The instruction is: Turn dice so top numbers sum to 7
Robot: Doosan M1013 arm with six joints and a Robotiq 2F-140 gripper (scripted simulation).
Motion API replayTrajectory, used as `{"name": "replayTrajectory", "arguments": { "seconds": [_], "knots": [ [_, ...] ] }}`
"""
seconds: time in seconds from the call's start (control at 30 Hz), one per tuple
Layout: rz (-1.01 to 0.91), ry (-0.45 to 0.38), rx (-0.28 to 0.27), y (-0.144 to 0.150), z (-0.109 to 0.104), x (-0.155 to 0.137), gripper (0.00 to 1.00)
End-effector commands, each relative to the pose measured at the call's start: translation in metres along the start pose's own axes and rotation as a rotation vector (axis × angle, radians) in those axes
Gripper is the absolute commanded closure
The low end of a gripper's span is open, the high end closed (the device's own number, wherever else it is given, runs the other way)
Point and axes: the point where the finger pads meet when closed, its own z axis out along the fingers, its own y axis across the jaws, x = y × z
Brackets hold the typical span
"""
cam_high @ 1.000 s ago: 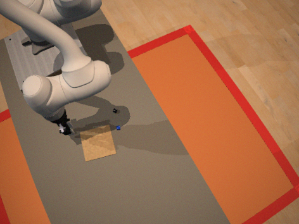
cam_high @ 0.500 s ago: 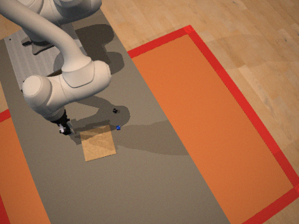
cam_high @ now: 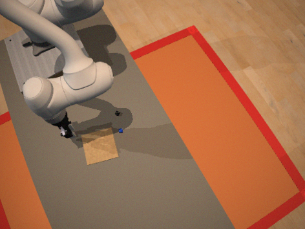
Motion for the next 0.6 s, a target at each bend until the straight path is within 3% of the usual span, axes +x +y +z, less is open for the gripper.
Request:
{"name": "replayTrajectory", "arguments": {
  "seconds": [0.0,0.57],
  "knots": [
    [0.000,0.000,0.000,0.0000,-0.0001,0.0001,0.81],
    [0.000,0.000,0.000,0.0000,0.0019,0.0001,0.81]
  ]
}}
